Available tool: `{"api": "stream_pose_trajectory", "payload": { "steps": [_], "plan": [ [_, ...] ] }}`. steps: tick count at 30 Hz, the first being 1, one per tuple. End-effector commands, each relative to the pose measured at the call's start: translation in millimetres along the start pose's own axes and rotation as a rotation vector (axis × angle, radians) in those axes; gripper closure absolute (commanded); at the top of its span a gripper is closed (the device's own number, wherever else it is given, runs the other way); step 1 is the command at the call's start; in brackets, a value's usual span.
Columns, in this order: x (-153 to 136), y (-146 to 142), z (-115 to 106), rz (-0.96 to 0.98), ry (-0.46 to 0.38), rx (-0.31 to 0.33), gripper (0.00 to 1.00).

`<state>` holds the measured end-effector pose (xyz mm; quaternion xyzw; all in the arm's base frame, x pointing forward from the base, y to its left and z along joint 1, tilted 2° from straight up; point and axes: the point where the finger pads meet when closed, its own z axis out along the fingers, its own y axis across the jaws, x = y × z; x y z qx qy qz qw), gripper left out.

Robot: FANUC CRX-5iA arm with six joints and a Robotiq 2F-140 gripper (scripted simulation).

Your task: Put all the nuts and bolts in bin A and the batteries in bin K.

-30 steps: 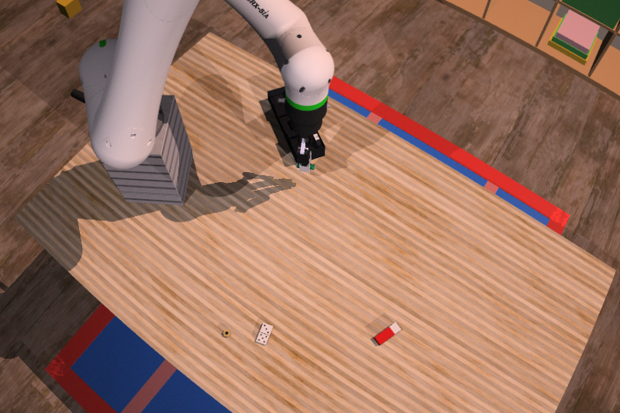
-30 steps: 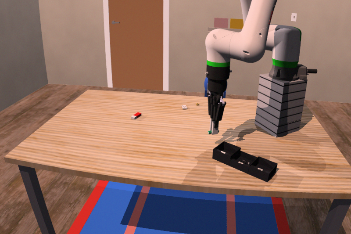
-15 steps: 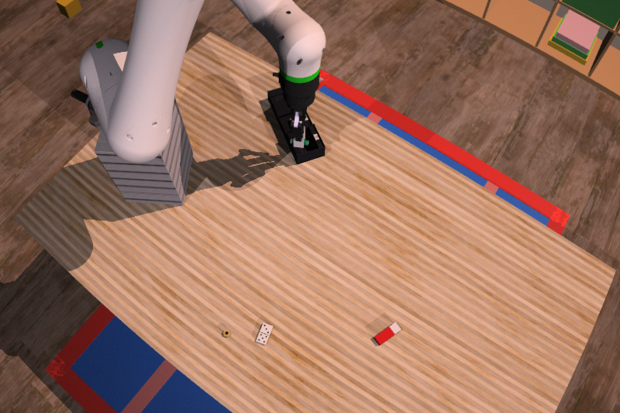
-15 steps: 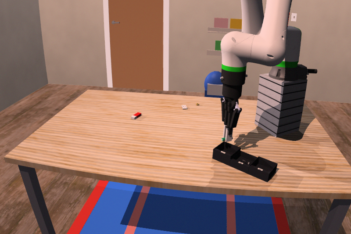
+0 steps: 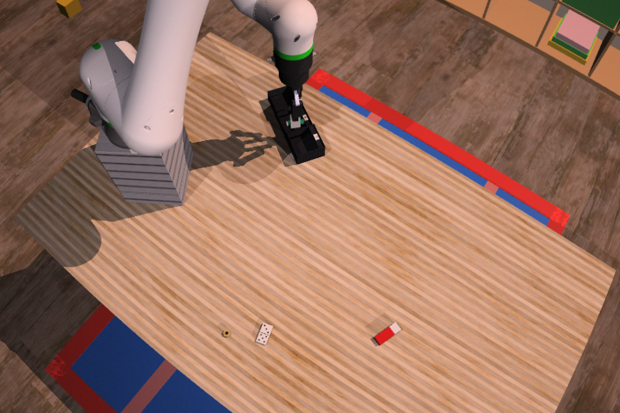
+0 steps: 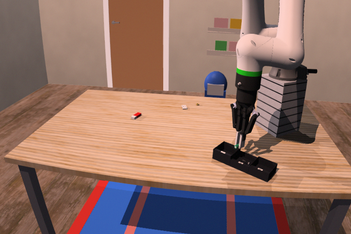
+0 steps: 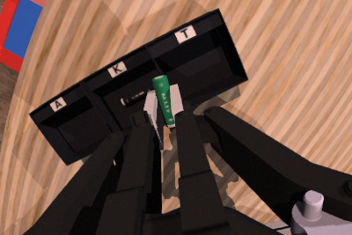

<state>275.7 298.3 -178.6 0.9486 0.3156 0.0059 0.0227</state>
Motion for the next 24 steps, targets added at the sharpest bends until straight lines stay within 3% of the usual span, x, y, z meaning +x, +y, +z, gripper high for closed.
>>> {"api": "stream_pose_trajectory", "payload": {
  "steps": [1, 24],
  "plan": [
    [-0.8, -29.7, -0.3, -0.157, -0.002, 0.004, 0.85],
    [-1.1, -37.7, -0.3, -0.811, 0.013, -0.019, 0.85]
  ]
}}
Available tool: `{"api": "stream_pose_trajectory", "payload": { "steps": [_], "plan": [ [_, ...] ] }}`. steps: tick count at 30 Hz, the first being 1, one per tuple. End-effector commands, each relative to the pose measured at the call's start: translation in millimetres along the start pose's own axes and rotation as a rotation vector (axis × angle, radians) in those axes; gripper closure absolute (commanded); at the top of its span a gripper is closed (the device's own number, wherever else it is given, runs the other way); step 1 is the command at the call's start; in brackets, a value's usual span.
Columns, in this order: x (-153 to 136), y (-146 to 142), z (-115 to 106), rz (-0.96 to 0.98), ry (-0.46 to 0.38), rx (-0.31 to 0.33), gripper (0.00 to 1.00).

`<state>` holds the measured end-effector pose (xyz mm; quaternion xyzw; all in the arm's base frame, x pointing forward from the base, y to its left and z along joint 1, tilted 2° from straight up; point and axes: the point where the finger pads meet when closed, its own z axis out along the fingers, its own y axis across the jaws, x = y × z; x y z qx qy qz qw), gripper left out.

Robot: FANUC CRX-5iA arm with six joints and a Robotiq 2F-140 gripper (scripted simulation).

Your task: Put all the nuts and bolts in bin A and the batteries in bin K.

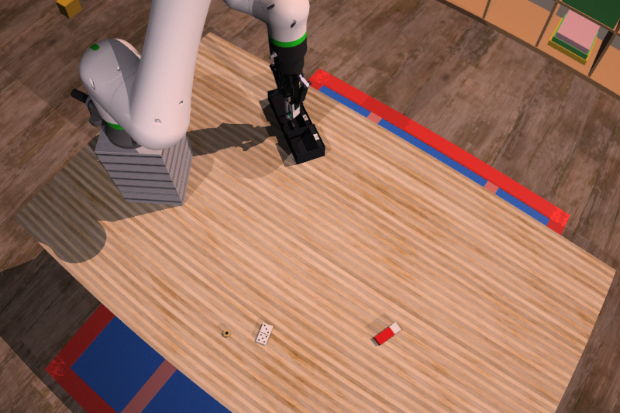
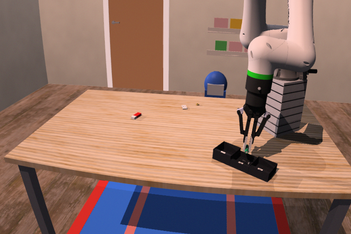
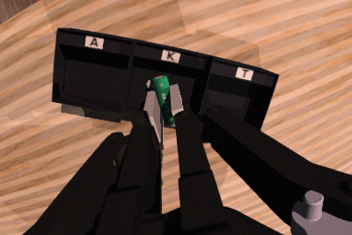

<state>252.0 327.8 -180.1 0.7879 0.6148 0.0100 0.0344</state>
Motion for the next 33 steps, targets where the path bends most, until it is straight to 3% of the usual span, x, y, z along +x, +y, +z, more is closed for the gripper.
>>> {"api": "stream_pose_trajectory", "payload": {
  "steps": [1, 21, 33],
  "plan": [
    [0.1, 0.2, -0.1, -0.157, 0.002, 0.009, 0.85],
    [-0.3, -0.9, -0.1, -0.707, 0.009, -0.008, 0.85],
    [-0.6, -1.4, -0.2, -1.016, 0.014, 0.014, 0.85]
  ]
}}
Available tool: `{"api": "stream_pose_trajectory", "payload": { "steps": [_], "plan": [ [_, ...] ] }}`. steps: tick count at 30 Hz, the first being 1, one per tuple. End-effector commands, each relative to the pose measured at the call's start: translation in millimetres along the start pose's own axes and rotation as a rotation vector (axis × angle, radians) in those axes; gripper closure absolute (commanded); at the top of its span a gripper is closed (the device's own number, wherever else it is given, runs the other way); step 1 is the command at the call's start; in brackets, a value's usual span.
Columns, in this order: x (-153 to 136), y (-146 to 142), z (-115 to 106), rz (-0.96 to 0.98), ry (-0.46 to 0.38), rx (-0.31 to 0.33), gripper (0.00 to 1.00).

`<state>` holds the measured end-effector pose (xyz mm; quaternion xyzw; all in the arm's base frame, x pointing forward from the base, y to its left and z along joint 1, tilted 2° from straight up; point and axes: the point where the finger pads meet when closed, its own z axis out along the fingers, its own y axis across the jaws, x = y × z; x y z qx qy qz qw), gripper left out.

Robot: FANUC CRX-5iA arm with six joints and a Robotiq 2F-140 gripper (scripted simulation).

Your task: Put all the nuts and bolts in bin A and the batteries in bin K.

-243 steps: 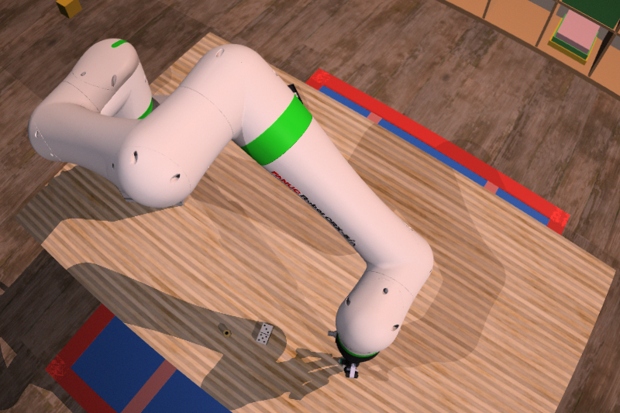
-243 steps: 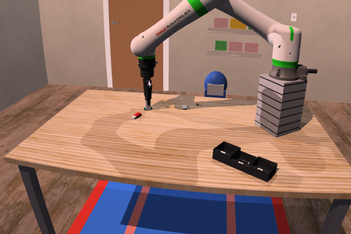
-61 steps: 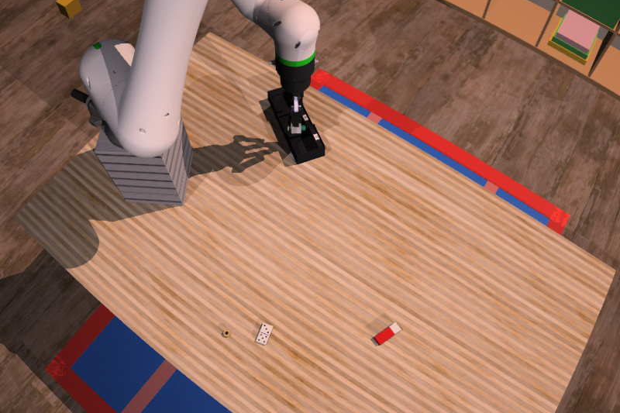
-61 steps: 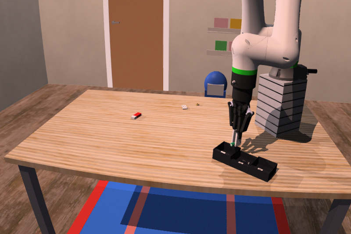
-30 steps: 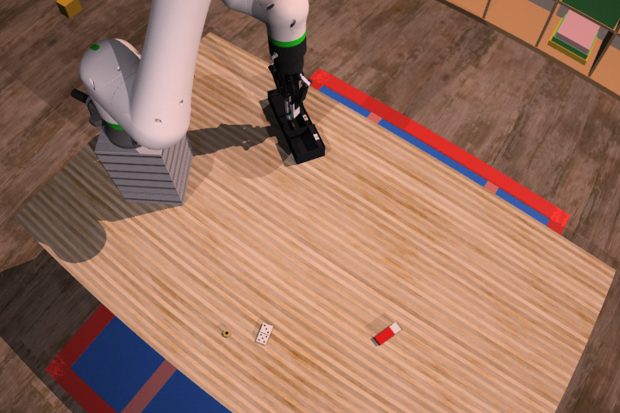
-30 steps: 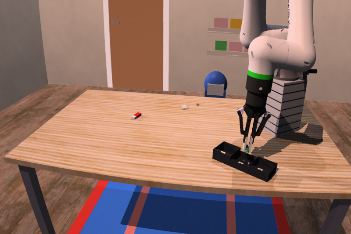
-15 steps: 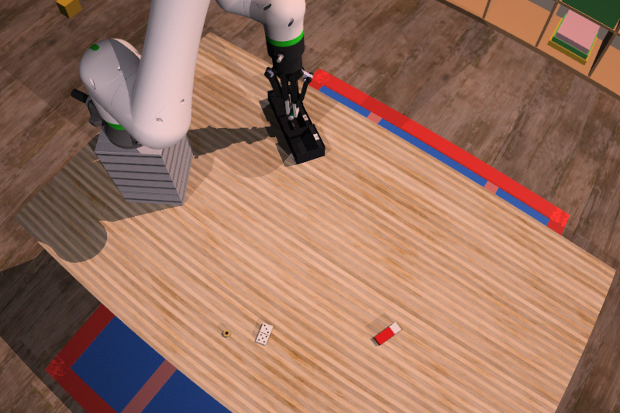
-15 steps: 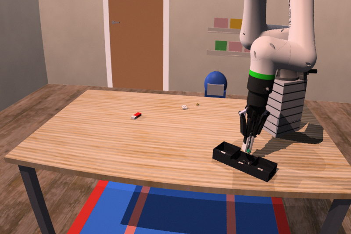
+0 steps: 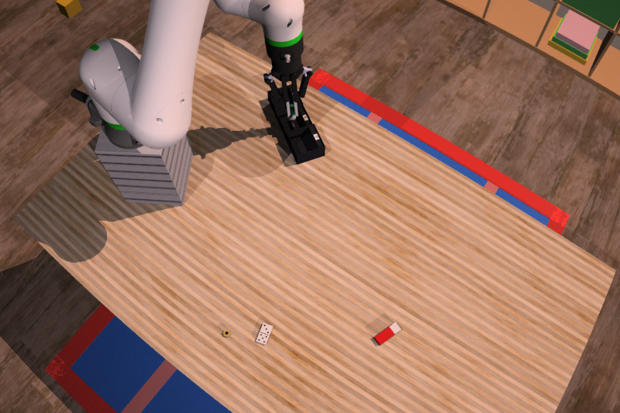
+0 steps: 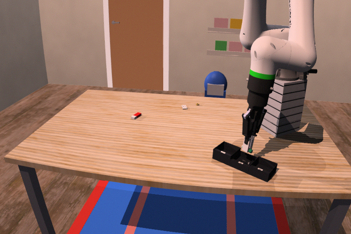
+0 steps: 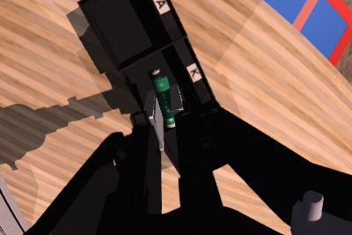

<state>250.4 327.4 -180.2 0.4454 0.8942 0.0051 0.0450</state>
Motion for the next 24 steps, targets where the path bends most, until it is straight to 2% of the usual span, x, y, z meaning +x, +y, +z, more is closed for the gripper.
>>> {"api": "stream_pose_trajectory", "payload": {
  "steps": [1, 5, 24],
  "plan": [
    [0.0, 0.2, -0.2, -0.149, 0.03, 0.039, 0.85],
    [0.0, 0.2, -0.2, -0.208, 0.042, 0.054, 0.85],
    [-1.2, 1.6, -0.1, -0.208, 0.042, 0.054, 0.85]
  ]
}}
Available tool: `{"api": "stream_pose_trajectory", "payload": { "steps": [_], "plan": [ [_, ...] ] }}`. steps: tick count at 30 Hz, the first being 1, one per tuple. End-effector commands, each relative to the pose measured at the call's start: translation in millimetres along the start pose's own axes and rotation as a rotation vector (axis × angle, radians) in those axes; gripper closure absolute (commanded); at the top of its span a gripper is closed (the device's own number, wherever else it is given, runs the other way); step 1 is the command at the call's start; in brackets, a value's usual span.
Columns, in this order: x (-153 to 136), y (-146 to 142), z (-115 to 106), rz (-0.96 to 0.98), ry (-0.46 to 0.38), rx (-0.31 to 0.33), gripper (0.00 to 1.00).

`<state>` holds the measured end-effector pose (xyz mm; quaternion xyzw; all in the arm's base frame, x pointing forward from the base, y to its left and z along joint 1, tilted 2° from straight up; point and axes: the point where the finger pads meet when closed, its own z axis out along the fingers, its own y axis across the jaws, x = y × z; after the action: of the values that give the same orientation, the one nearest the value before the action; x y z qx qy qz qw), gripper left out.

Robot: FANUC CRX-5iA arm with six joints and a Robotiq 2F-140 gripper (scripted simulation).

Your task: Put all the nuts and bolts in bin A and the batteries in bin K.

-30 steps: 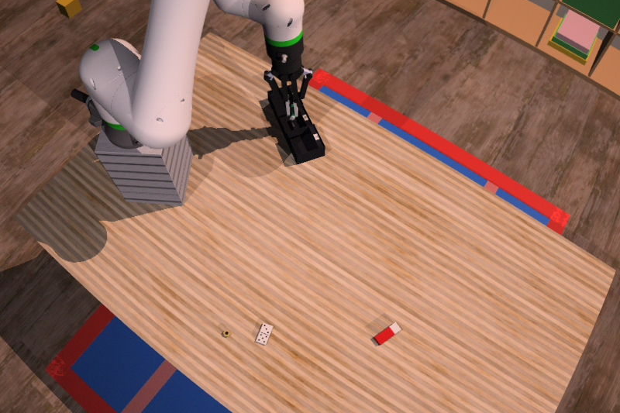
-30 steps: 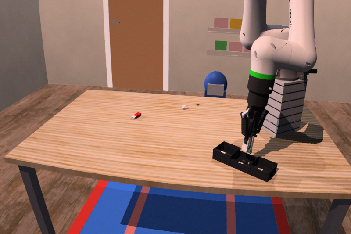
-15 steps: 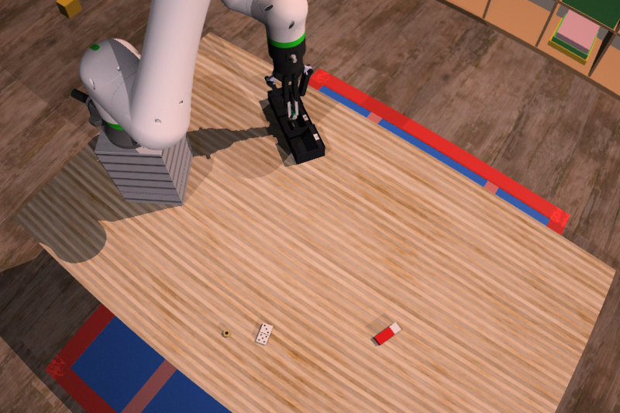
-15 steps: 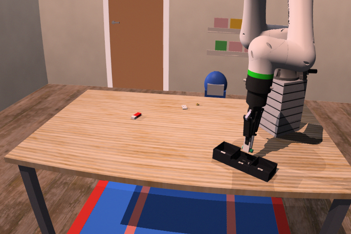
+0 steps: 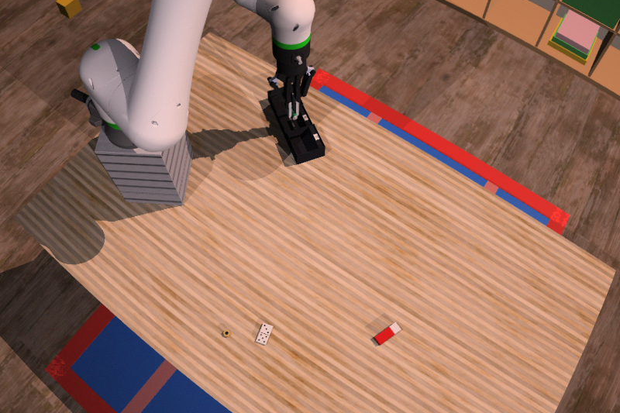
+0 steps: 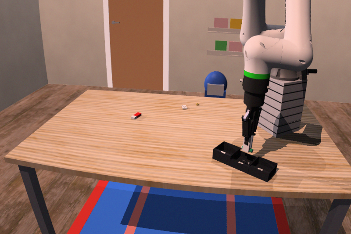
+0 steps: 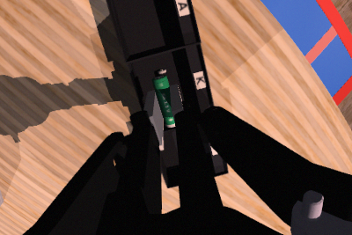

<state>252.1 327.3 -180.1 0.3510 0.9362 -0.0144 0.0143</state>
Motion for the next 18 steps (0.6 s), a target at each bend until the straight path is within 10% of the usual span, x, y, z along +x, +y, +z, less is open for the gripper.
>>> {"api": "stream_pose_trajectory", "payload": {
  "steps": [1, 18],
  "plan": [
    [0.0, 0.3, -0.1, 0.0, 0.0, 0.0, 0.85],
    [0.0, 0.4, 27.9, 0.0, 0.0, 0.0, 0.85]
  ]
}}
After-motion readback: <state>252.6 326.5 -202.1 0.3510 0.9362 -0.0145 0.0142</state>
